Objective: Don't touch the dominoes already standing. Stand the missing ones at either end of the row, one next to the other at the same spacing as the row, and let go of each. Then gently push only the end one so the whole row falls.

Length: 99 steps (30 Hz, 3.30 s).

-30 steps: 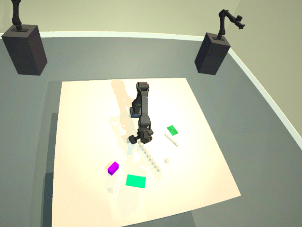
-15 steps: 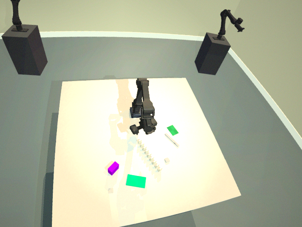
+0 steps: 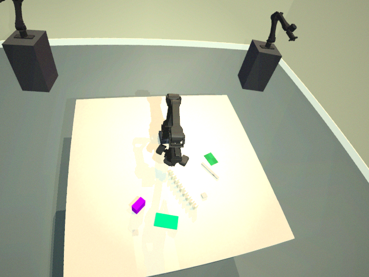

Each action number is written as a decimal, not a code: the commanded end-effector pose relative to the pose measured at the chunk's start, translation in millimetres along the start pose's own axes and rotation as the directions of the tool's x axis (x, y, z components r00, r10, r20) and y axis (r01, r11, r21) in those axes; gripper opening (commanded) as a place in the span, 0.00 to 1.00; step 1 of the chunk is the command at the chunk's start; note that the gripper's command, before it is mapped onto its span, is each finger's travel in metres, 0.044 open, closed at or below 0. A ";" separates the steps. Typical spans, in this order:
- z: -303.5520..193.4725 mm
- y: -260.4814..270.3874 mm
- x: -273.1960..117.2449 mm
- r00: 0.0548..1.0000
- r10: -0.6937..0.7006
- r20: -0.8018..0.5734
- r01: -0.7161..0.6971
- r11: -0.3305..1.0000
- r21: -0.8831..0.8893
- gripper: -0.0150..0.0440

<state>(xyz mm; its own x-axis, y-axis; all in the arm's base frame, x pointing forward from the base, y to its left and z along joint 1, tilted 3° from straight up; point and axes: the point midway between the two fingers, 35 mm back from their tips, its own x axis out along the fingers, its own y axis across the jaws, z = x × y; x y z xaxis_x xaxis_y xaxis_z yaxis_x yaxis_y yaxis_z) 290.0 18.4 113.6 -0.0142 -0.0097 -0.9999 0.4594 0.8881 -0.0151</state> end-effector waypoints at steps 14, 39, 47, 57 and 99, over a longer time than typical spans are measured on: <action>-12.7 -15.2 25.0 1.000 -0.006 -0.010 0.011 0.856 0.517 0.25; -12.7 -15.2 25.0 1.000 -0.006 -0.010 0.011 0.856 0.517 0.25; -12.7 -15.2 25.0 1.000 -0.006 -0.010 0.011 0.856 0.517 0.25; -11.4 -13.2 82.8 1.000 -0.006 -0.010 0.010 0.856 0.517 0.25; 15.9 34.9 44.7 1.000 -0.002 -0.007 0.005 0.856 0.517 0.25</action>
<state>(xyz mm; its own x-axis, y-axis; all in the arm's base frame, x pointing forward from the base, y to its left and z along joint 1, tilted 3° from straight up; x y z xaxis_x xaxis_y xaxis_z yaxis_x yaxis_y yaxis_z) 316.3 38.6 57.8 -0.0229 -0.0153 -0.9996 0.8504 0.5254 -0.0276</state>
